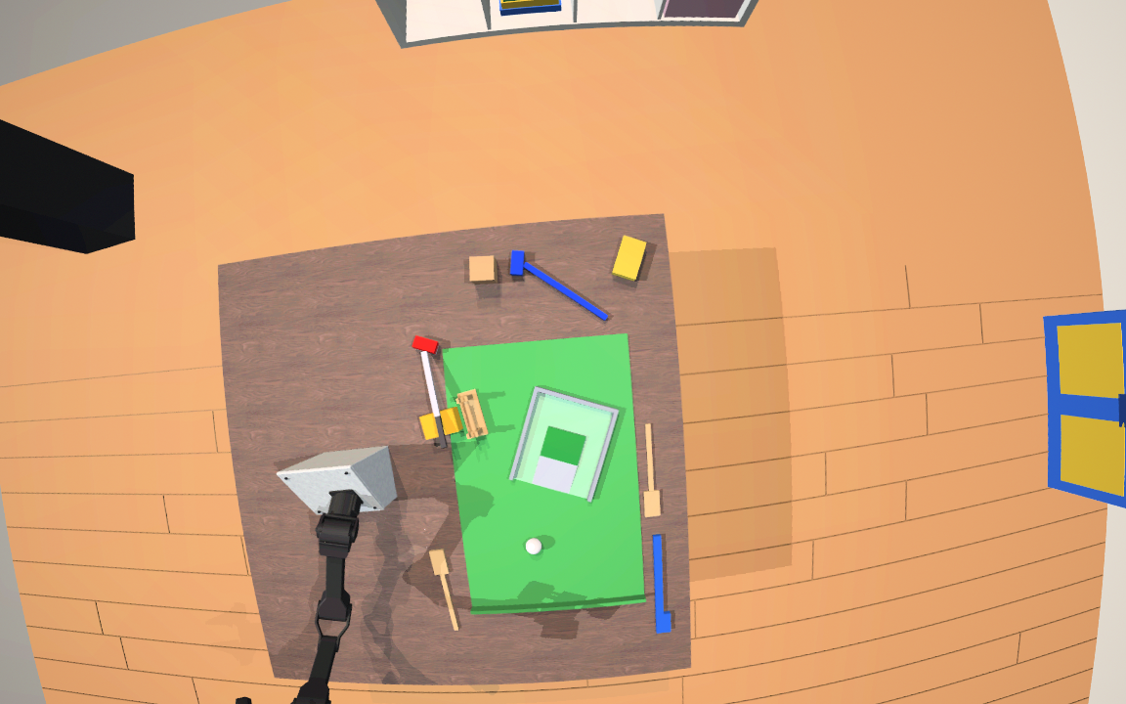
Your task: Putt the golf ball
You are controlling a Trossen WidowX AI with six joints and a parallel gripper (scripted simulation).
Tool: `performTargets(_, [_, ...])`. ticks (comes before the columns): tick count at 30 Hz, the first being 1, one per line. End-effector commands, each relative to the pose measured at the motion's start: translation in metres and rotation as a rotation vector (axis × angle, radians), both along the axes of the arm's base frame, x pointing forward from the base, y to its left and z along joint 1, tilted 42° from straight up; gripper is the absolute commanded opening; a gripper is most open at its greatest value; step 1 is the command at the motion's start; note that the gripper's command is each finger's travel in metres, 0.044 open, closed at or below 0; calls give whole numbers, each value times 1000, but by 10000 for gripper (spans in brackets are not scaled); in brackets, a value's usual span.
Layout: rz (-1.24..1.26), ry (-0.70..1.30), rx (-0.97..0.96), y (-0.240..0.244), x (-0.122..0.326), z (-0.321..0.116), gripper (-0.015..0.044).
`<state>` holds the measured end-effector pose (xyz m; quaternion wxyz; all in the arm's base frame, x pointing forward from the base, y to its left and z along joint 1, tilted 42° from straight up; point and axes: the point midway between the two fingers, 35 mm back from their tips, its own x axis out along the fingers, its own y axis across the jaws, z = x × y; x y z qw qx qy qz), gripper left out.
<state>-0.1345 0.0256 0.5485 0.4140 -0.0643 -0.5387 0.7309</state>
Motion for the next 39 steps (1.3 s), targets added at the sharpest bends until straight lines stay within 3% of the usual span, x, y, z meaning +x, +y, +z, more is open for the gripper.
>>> performTargets(1, [-1, 2, -2, 1, 1, 0, 426])
performTargets(11, [-116, 176, -169, 94, 59, 5, 440])
performTargets(19, [-333, 361, -418, 206, 141, -32, 440])
performTargets(29, [-624, 538, -750, 306, 245, -135, 440])
performTargets(39, [-927, 596, -1111, 350, 334, -278, 440])
